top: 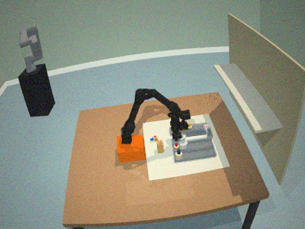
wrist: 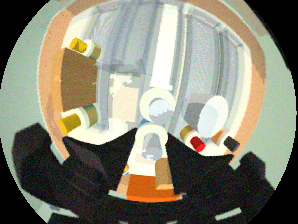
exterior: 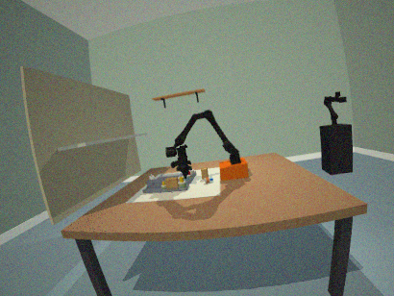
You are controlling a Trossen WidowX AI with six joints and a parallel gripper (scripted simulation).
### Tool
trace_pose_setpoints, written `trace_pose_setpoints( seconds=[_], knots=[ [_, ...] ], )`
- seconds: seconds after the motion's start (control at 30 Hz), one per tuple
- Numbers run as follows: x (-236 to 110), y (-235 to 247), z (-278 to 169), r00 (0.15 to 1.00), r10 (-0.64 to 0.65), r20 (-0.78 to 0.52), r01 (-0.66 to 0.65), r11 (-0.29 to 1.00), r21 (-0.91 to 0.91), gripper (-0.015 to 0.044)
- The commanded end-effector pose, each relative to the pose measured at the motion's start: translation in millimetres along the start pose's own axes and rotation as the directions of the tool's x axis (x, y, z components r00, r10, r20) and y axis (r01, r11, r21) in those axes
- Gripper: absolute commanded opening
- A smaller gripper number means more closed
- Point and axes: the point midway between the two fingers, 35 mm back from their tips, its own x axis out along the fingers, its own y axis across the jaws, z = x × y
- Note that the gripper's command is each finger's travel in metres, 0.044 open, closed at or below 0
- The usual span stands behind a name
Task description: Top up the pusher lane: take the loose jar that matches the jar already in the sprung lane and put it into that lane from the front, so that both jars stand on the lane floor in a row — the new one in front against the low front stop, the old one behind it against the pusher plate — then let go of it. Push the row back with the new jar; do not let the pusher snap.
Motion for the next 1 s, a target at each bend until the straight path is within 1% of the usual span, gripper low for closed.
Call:
trace_pose_setpoints(
  seconds=[0.0, 0.97],
  knots=[
    [2.9, -0.2, 4.0, 1.000, -0.002, 0.015, 0.002, 1.000, -0.002, 0.0000],
    [6.9, -0.2, 1.3, 1.000, -0.002, 0.015, 0.002, 1.000, -0.002, 0.0000]
  ],
)
